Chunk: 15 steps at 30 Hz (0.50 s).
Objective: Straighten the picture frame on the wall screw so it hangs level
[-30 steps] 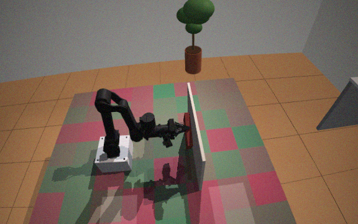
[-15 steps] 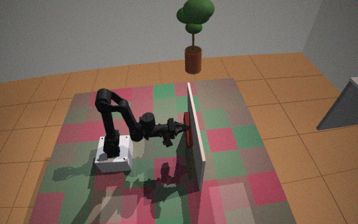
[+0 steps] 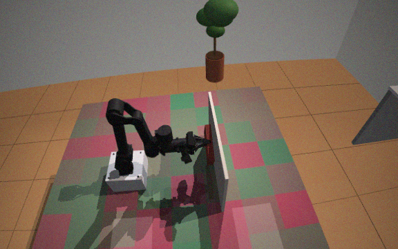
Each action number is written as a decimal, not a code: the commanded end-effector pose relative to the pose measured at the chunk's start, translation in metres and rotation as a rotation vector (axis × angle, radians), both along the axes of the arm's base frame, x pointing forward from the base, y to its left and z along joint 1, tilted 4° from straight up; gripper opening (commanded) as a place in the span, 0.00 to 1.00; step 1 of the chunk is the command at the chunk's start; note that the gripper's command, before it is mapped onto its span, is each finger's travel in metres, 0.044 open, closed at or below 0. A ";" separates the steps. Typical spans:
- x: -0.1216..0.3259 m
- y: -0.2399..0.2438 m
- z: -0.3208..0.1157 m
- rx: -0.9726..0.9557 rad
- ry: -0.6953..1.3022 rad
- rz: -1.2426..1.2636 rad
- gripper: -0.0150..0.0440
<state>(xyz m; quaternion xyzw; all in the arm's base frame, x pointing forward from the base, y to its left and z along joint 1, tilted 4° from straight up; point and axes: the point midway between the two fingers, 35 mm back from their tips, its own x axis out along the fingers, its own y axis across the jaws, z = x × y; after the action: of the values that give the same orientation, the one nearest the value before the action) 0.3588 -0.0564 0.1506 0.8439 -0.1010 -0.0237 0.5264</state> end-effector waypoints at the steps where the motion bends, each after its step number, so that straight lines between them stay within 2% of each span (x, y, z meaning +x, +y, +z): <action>1: 0.001 0.000 0.003 0.001 -0.015 0.000 0.25; 15: 0.002 0.002 0.000 0.001 -0.015 0.000 0.25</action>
<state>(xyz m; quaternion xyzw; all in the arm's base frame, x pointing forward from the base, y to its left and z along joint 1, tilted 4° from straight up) 0.3598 -0.0539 0.1495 0.8441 -0.1004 -0.0186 0.5264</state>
